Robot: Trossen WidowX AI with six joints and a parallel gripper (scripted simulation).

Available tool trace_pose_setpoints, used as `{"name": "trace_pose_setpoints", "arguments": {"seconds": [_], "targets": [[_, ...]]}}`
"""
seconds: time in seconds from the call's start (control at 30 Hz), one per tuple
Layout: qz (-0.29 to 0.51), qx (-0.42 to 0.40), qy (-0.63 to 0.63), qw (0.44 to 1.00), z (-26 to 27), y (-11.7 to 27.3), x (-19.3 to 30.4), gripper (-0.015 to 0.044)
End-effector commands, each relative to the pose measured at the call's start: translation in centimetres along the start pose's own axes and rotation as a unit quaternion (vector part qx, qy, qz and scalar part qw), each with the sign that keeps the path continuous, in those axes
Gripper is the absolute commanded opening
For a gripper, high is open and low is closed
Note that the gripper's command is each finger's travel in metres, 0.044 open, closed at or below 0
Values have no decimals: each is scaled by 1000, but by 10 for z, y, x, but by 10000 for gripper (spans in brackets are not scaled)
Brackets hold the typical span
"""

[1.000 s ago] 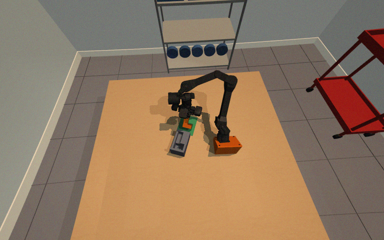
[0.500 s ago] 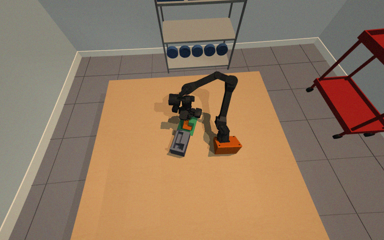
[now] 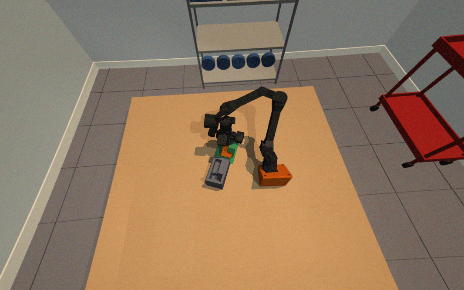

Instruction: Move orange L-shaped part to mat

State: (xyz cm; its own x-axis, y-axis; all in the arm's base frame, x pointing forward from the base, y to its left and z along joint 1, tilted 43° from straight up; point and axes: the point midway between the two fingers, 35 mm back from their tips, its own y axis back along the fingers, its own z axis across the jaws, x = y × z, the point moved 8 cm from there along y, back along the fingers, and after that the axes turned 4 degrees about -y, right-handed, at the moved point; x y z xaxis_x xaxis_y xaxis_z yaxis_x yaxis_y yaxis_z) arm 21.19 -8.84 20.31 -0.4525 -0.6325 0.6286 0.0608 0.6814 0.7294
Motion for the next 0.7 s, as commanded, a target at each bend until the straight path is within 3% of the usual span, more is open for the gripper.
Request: {"name": "trace_pose_setpoints", "arguments": {"seconds": [0.0,0.23,0.53,0.67], "targets": [[2,0,3,1000,1,-1,0,0],[0,0,0,1000,0,0,0,0],[0,0,0,1000,0,0,0,236],[-3,0,8,1000,-2,21,-2,341]]}}
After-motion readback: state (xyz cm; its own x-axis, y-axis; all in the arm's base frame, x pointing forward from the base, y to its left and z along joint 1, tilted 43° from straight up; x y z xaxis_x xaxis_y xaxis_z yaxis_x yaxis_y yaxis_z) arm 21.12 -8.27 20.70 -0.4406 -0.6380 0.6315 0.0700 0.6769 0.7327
